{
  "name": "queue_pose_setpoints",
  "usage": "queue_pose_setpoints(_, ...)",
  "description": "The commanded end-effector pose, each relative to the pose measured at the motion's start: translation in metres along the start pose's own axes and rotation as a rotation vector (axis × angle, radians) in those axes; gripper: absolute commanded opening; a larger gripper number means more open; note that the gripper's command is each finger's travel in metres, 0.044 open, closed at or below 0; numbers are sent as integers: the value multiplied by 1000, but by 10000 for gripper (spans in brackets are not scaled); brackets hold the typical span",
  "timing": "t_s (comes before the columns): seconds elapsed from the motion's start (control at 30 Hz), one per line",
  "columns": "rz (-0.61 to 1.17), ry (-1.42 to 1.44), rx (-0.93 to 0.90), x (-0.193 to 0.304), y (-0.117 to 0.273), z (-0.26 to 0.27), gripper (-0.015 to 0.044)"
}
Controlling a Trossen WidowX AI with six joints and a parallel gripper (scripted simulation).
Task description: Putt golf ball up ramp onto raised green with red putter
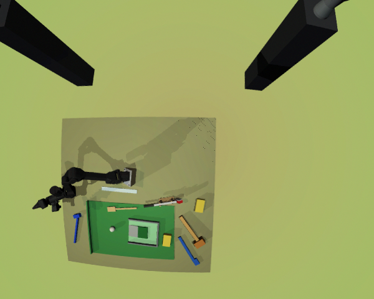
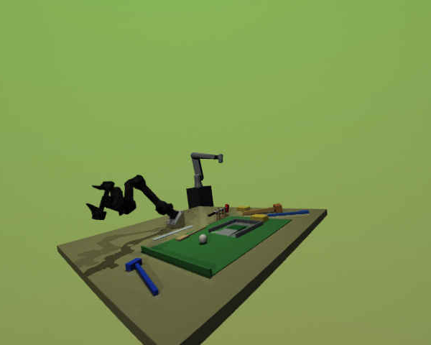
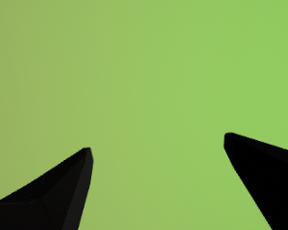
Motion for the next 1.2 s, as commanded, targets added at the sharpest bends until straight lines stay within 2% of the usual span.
queue_pose_setpoints(0.0, -1, -5, -2, -1, 0, 0, 426)
queue_pose_setpoints(0.03, -4, -19, -10, -5, -1, 2, 440)
queue_pose_setpoints(0.3, -98, -249, -185, -67, -1, 33, 440)
queue_pose_setpoints(0.6, -314, -581, -549, -190, 29, 70, 440)
queue_pose_setpoints(0.87, -531, -770, -901, -300, 89, 68, 440)
queue_pose_setpoints(1.17, -786, -831, -1304, -397, 187, 31, 440)
Point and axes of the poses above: the point midway between the two fingers, 35 mm back from their tips, its own y axis back along the fingers, its own z axis across the jaws, x = y × z, the point moved 5 cm from there along y, back along the fingers, and after that the axes turned 8 degrees about -y, right-handed, at the moved point
